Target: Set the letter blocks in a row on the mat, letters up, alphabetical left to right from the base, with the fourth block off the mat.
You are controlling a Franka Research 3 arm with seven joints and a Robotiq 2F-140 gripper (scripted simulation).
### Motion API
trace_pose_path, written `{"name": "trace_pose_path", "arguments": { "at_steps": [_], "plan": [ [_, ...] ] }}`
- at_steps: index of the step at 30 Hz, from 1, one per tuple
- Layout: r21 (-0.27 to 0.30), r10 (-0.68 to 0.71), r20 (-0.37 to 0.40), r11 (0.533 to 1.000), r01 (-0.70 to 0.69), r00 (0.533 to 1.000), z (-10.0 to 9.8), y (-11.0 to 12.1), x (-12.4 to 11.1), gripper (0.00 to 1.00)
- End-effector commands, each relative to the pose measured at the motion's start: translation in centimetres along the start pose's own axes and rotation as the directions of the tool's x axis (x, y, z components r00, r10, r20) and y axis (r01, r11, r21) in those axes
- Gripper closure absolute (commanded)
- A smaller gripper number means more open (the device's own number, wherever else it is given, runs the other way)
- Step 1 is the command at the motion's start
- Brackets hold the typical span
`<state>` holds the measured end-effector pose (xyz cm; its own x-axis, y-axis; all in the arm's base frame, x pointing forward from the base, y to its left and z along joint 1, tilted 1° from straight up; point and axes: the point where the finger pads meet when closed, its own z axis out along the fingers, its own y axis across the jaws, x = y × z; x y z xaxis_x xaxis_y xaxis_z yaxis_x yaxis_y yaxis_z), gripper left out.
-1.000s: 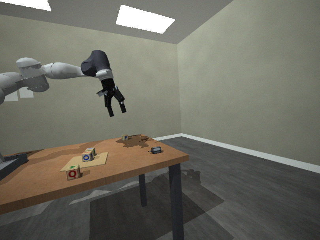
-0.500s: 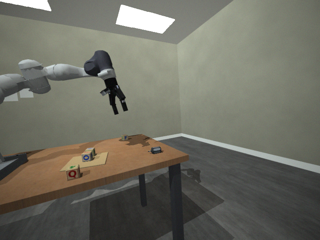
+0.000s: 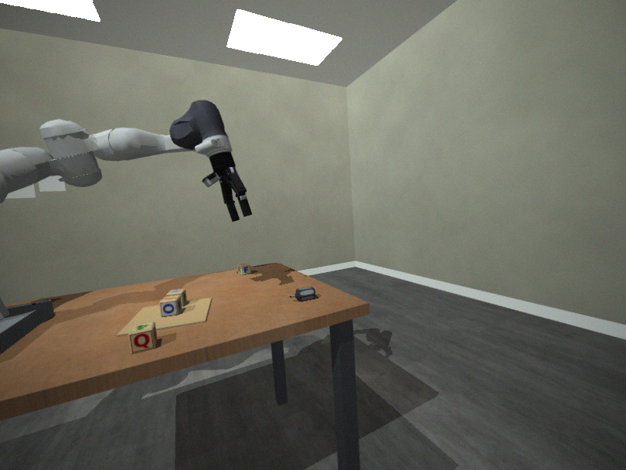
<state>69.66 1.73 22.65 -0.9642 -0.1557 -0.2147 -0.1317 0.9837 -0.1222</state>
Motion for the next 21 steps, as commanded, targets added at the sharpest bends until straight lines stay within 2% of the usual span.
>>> {"name": "trace_pose_path", "arguments": {
  "at_steps": [1,21],
  "plan": [
    [-0.004,0.138,-0.008,0.990,-0.138,0.990,0.0,0.7,-0.5,0.00],
    [-0.007,0.333,-0.007,0.943,-0.333,0.943,0.1,4.0,-3.3,0.00]
  ]
}}
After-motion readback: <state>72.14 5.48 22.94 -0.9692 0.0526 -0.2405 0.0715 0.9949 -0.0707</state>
